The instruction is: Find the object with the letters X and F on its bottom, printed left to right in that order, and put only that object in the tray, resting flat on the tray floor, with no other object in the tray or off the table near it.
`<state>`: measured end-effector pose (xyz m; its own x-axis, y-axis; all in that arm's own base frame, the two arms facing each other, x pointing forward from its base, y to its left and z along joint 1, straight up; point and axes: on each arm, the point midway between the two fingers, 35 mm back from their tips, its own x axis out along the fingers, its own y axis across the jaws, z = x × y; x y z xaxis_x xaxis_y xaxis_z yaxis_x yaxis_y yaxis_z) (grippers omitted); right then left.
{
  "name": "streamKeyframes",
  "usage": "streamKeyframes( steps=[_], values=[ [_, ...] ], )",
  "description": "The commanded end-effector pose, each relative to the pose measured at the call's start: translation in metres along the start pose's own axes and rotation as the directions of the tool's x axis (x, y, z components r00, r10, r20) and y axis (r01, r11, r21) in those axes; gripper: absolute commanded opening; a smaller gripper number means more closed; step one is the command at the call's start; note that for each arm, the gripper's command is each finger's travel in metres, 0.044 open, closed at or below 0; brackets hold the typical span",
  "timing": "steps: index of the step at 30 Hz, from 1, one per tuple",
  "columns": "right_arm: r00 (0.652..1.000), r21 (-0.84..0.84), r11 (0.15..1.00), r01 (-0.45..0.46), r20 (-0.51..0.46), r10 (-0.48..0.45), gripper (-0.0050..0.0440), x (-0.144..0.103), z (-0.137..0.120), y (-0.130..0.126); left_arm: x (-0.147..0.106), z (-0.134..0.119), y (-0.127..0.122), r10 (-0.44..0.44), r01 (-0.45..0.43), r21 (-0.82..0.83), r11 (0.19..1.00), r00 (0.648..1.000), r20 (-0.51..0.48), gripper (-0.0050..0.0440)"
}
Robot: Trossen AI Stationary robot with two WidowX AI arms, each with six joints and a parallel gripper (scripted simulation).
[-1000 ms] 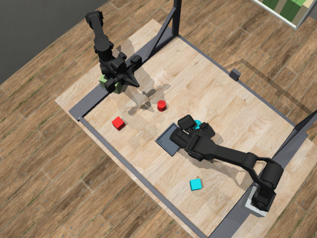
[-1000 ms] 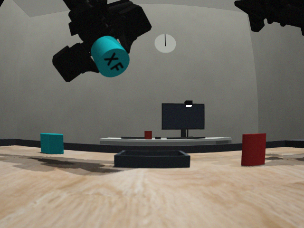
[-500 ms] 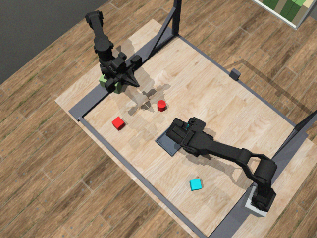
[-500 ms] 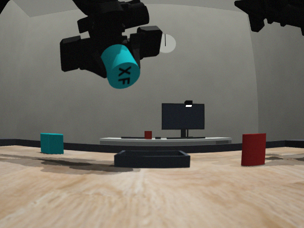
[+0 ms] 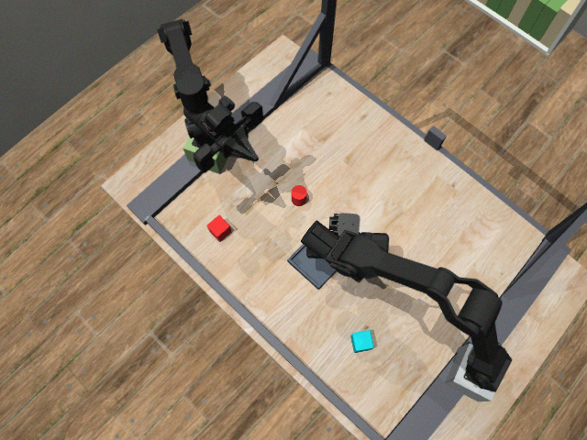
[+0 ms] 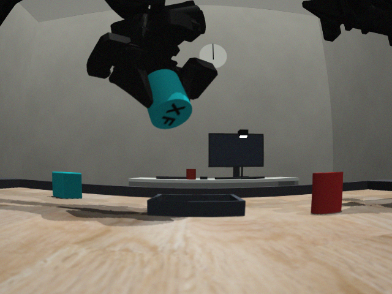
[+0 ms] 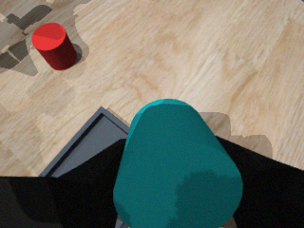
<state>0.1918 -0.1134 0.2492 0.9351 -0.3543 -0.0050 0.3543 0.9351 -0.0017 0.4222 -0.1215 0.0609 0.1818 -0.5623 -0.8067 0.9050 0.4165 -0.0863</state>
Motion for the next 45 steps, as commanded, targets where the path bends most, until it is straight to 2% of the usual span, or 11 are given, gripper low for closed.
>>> streamKeyframes(
  steps=[1, 9, 20, 22, 34, 37, 39, 45],
  values=[
    [1.0, -0.004, 1.0, 0.001, 0.015, -0.001, -0.005, -0.001, 0.007, 0.0, -0.001, 0.007, 0.008, 0.021, -0.023, -0.119, 0.993, 0.999, -0.026, 0.0193],
    [1.0, -0.004, 1.0, 0.001, 0.015, -0.001, -0.005, -0.001, 0.007, 0.0, 0.004, 0.004, 0.015, 0.029, -0.053, -0.325, 0.944, 0.997, -0.078, 0.0193],
    [1.0, -0.004, 1.0, 0.001, 0.015, -0.001, -0.005, -0.001, 0.007, 0.0, 0.013, -0.002, 0.027, 0.043, -0.147, -0.648, 0.747, 0.984, -0.173, 0.0193],
    [1.0, -0.004, 1.0, 0.001, 0.015, -0.001, -0.005, -0.001, 0.007, 0.0, 0.013, -0.002, 0.027, 0.043, -0.147, -0.648, 0.747, 0.984, -0.173, 0.0193],
    [1.0, -0.004, 1.0, 0.001, 0.015, -0.001, -0.005, -0.001, 0.007, 0.0, 0.023, -0.009, 0.039, 0.058, -0.276, -0.87, 0.408, 0.959, -0.276, 0.0193],
    [1.0, -0.004, 1.0, 0.001, 0.015, -0.001, -0.005, -0.001, 0.007, 0.0, 0.025, -0.011, 0.041, 0.062, -0.306, -0.9, 0.31, 0.951, -0.302, 0.0193],
    [1.0, -0.004, 1.0, 0.001, 0.015, -0.001, -0.005, -0.001, 0.007, 0.0, 0.025, -0.011, 0.041, 0.062, -0.306, -0.9, 0.31, 0.951, -0.302, 0.0193],
    [1.0, -0.004, 1.0, 0.001, 0.015, -0.001, -0.005, -0.001, 0.007, 0.0, 0.029, -0.015, 0.046, 0.07, -0.358, -0.928, 0.105, 0.933, -0.352, 0.0193]
  ],
)
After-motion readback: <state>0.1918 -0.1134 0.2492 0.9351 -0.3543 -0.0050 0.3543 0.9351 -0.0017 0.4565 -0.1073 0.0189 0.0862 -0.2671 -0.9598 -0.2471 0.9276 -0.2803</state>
